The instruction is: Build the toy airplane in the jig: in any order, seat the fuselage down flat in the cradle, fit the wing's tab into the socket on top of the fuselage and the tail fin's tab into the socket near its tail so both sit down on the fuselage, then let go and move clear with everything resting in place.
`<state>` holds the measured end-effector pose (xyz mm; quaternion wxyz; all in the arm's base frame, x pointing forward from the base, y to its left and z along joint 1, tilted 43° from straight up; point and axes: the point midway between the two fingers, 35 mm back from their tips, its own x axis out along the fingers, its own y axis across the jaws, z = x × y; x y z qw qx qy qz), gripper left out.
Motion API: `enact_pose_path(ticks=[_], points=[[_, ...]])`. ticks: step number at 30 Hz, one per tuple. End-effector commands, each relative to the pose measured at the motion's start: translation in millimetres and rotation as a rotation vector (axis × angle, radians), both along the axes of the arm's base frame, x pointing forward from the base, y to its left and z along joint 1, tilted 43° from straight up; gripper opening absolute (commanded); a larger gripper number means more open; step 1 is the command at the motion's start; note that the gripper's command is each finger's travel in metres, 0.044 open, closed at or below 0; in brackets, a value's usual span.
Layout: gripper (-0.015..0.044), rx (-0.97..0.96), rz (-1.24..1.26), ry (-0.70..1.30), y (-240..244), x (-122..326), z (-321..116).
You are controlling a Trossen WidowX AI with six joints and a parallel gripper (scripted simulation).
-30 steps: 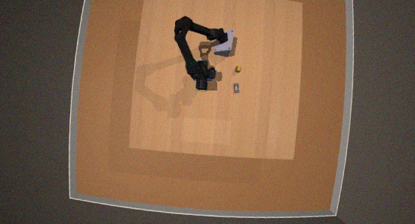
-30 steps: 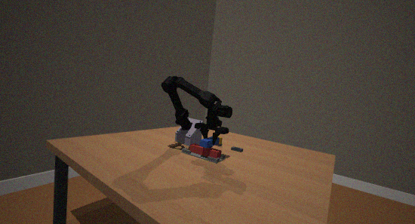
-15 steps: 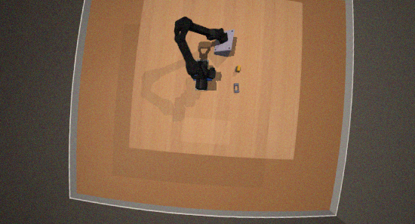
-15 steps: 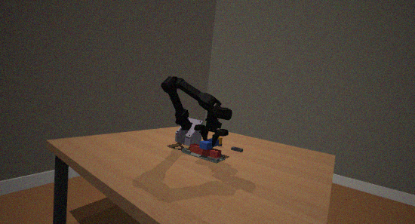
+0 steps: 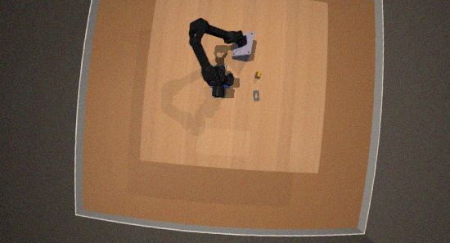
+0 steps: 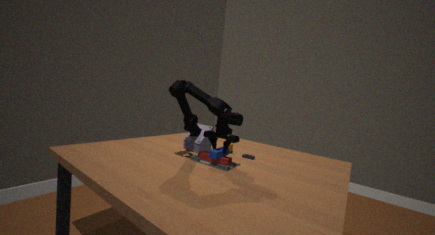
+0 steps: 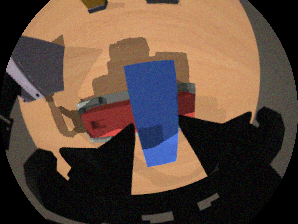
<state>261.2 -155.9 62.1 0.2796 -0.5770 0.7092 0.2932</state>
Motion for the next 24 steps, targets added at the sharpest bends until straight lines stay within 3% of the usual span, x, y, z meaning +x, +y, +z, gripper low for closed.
enact_pose_path(ticks=[1, 4, 12, 18, 24], points=[[0.0371, 0.000, -0.001, -0.001, 0.0, 0.2, 0.2], [0.0440, 0.000, -0.001, -0.001, 0.0, 0.2, 0.2], [0.0440, 0.000, 0.000, -0.001, 1.9, 1.1, 2.0], [0.0440, -0.001, 0.005, 0.002, 55.2, 15.3, 60.1], [0.0440, -0.002, 0.005, 0.002, 57.1, 18.1, 61.6]])
